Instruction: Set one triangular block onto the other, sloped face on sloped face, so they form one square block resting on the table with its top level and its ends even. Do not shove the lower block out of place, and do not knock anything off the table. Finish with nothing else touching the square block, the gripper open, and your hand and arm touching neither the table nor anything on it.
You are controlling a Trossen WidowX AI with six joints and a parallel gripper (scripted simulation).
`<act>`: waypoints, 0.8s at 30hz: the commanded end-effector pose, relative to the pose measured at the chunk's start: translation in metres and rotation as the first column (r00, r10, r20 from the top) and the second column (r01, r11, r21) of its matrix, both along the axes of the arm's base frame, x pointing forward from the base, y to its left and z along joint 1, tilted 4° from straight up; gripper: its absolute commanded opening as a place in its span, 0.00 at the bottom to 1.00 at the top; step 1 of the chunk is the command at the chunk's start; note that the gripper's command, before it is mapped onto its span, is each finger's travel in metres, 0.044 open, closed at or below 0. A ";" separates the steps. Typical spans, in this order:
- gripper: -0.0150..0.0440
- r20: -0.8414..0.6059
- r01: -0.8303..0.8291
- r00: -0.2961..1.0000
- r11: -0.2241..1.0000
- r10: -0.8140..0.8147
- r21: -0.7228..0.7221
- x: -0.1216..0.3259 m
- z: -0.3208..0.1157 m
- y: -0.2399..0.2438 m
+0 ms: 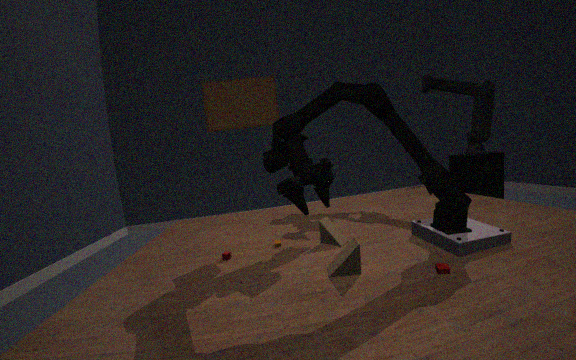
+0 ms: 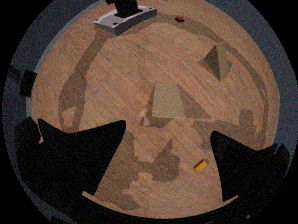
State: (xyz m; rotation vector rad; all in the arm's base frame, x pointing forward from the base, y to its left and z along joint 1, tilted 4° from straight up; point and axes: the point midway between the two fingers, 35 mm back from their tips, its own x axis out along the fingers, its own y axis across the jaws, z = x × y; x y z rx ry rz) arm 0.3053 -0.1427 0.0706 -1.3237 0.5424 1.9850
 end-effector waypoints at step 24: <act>1.00 -0.037 -0.029 0.999 1.000 0.029 0.011 -0.012 -0.040 0.012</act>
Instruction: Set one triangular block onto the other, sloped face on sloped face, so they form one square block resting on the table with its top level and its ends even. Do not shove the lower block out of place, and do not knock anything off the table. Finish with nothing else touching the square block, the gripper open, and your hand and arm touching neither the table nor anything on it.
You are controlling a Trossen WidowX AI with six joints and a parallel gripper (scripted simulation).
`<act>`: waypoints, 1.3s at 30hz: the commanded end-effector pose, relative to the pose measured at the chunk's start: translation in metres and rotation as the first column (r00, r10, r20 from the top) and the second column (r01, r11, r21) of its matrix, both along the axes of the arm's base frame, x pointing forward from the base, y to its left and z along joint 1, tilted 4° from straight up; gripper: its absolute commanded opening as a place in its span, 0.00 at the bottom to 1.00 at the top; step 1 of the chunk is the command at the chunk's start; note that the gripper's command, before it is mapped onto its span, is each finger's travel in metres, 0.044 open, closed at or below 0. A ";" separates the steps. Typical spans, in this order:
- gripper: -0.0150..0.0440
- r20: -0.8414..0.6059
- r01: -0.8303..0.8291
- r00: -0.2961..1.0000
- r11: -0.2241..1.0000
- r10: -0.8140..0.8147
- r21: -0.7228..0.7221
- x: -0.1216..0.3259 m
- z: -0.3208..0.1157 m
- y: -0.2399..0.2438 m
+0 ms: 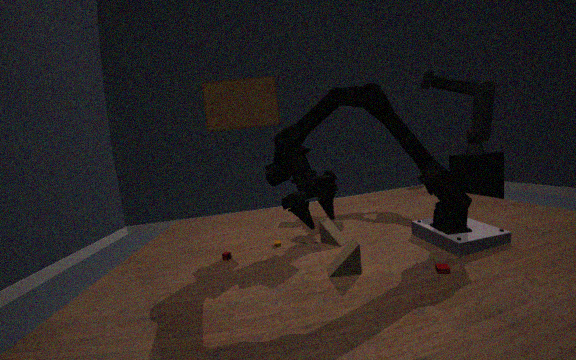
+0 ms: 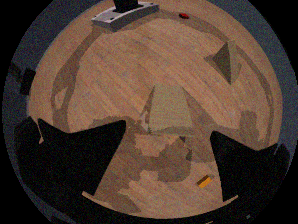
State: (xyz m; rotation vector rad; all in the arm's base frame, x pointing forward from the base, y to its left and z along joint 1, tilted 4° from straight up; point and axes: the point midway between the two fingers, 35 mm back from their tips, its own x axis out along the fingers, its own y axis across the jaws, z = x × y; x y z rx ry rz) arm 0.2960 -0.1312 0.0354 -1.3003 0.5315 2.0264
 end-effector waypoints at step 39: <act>0.52 -0.039 -0.032 0.999 0.999 0.033 0.013 -0.018 -0.038 0.015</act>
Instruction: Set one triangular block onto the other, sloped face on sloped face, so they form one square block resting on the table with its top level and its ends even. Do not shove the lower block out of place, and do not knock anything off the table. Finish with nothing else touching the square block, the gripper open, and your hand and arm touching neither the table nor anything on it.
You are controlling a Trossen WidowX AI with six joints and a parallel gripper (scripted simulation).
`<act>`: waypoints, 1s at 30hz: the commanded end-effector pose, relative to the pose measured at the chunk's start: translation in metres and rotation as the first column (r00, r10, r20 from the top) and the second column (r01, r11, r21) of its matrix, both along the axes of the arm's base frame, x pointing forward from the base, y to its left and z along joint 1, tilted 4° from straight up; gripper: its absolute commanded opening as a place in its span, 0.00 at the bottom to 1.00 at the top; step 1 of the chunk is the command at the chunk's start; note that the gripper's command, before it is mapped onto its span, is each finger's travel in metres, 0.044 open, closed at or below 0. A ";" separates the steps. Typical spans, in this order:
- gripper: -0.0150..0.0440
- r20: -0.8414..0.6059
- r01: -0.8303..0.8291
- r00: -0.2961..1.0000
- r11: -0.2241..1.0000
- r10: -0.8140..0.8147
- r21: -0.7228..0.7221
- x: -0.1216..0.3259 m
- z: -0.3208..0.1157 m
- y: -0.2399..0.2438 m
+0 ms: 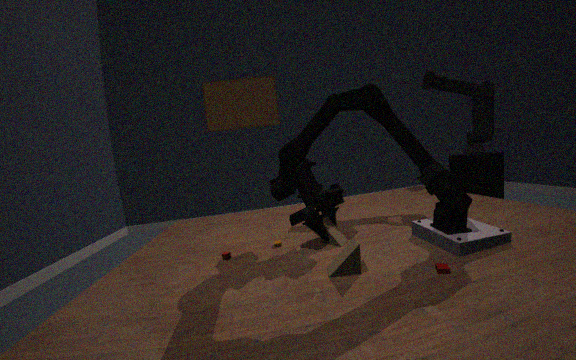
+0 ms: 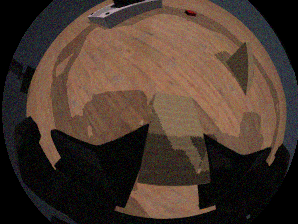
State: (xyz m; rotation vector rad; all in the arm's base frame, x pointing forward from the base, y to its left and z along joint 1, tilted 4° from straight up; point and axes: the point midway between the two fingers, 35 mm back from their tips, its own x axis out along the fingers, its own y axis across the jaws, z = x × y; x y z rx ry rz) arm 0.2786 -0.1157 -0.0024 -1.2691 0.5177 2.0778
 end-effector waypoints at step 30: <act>0.25 0.290 0.041 0.956 0.959 0.044 -0.282 -0.015 0.019 0.015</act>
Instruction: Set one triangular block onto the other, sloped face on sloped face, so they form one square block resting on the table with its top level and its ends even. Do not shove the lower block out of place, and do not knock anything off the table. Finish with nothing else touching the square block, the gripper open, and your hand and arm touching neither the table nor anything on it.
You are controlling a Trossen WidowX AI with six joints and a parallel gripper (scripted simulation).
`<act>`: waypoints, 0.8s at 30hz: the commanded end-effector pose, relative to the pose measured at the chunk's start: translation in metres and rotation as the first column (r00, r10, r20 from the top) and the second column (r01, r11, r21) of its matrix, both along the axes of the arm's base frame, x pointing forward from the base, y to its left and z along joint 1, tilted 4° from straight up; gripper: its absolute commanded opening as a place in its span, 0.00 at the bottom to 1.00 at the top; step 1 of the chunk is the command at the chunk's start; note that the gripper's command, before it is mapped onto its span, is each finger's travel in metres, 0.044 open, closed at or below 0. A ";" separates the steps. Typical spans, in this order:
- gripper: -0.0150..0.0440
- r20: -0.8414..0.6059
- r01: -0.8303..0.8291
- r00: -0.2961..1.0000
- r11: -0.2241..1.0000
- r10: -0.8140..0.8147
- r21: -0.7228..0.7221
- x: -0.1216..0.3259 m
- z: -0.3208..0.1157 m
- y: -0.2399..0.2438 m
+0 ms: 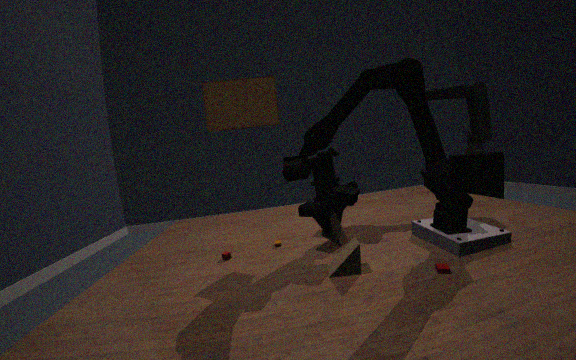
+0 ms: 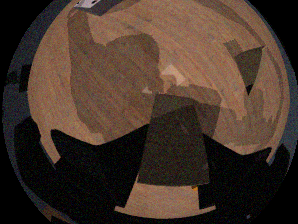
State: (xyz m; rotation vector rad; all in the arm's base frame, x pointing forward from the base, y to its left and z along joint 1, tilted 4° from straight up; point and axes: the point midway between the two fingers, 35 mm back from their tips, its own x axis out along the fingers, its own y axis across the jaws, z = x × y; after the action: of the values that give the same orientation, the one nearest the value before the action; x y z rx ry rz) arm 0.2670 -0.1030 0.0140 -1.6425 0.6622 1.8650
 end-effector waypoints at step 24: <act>0.25 0.455 0.114 0.883 0.891 0.111 -0.440 -0.032 0.011 0.031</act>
State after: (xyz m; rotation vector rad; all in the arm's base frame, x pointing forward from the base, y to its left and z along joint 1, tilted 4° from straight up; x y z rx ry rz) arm 0.2381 -0.0741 0.0246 -2.2324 0.8982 1.3473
